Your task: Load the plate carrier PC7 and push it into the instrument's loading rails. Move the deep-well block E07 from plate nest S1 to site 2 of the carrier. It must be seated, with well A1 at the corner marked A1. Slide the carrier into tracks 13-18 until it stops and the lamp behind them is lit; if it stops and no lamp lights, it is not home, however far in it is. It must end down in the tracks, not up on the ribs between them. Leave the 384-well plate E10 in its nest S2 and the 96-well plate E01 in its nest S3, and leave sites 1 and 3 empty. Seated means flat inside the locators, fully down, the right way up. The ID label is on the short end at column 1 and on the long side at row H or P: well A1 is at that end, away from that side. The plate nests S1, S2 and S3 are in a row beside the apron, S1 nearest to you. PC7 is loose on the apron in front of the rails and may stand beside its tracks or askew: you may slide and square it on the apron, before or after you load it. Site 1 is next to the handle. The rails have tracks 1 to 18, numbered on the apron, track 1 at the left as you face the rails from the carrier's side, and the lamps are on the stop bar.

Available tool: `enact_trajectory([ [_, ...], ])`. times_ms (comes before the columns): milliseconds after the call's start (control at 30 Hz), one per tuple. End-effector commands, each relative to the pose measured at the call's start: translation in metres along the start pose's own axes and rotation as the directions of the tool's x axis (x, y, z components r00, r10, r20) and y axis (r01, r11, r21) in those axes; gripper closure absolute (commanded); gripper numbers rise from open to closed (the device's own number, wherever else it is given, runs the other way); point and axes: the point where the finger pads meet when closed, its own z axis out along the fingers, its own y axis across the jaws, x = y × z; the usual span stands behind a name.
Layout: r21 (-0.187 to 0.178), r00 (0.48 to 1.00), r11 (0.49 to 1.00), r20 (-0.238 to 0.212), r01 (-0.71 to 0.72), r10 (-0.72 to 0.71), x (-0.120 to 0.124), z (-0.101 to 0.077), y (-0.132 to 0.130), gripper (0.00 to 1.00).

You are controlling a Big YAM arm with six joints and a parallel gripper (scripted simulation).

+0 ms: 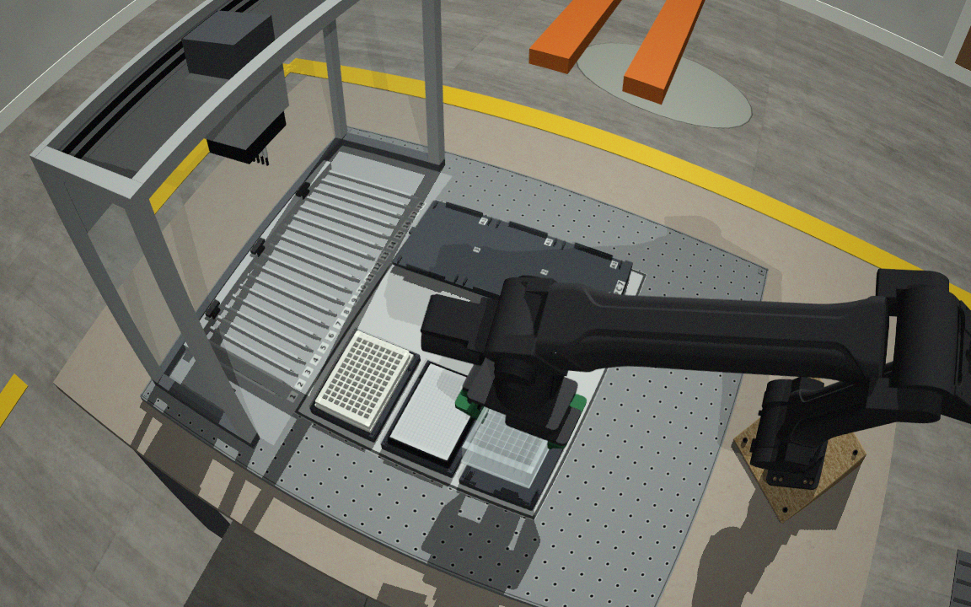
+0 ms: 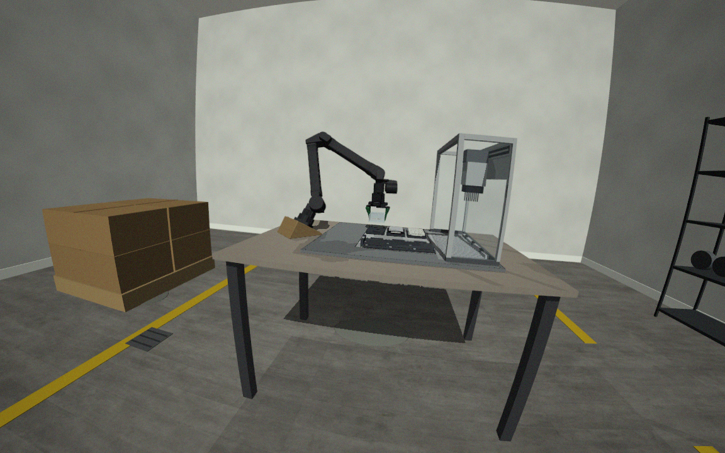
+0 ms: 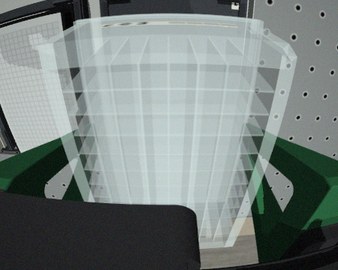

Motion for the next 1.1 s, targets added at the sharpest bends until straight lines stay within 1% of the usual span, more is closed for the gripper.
enact_trajectory([
  [0,-0.044,1.0,0.999,0.003,0.019,-0.019,0.002,-0.025,0.019,1.0],
  [67,-0.044,1.0,0.999,0.003,0.019,-0.019,0.002,-0.025,0.019,1.0],
  [100,0.0,1.0,1.0,0.008,0.002,-0.002,-0.006,-0.013,-0.002,1.0],
  [133,-0.006,1.0,1.0,0.007,0.004,-0.004,-0.005,-0.017,-0.002,1.0],
  [200,-0.055,1.0,0.998,0.002,0.023,-0.023,0.004,-0.04,0.018,1.0],
  [367,-0.056,1.0,0.998,0.003,0.024,-0.024,0.004,-0.054,0.018,1.0],
  [433,-0.037,1.0,0.999,0.005,0.017,-0.017,0.001,-0.053,0.01,1.0],
  [467,-0.041,1.0,0.999,0.005,0.018,-0.018,0.002,-0.057,0.015,1.0],
  [500,-0.016,1.0,1.0,0.007,0.009,-0.009,-0.002,-0.049,0.012,1.0],
  [533,-0.024,1.0,1.0,0.004,0.013,-0.013,0.002,-0.048,0.01,1.0],
  [667,-0.024,1.0,1.0,0.004,0.013,-0.013,0.002,-0.048,0.01,1.0],
  [700,-0.003,1.0,1.0,0.007,0.026,-0.026,-0.008,-0.045,0.01,1.0],
  [733,-0.021,0.999,0.999,0.007,0.033,-0.033,-0.008,-0.051,0.019,1.0],
  [800,-0.033,0.999,0.999,0.008,0.038,-0.038,-0.015,-0.053,0.026,1.0],
  [833,-0.031,0.999,0.999,0.008,0.038,-0.037,-0.02,-0.052,0.027,1.0],
  [867,-0.019,0.999,0.999,0.008,0.033,-0.033,-0.025,-0.048,0.024,1.0],
  [900,-0.017,0.999,0.999,0.009,0.032,-0.032,-0.029,-0.047,0.025,1.0],
  [933,-0.029,0.999,0.999,0.01,0.037,-0.037,-0.031,-0.051,0.031,1.0],
  [967,-0.033,0.999,0.999,0.01,0.039,-0.038,-0.034,-0.053,0.035,1.0],
  [1067,-0.031,0.999,0.999,0.012,0.038,-0.038,-0.046,-0.053,0.04,1.0],
])
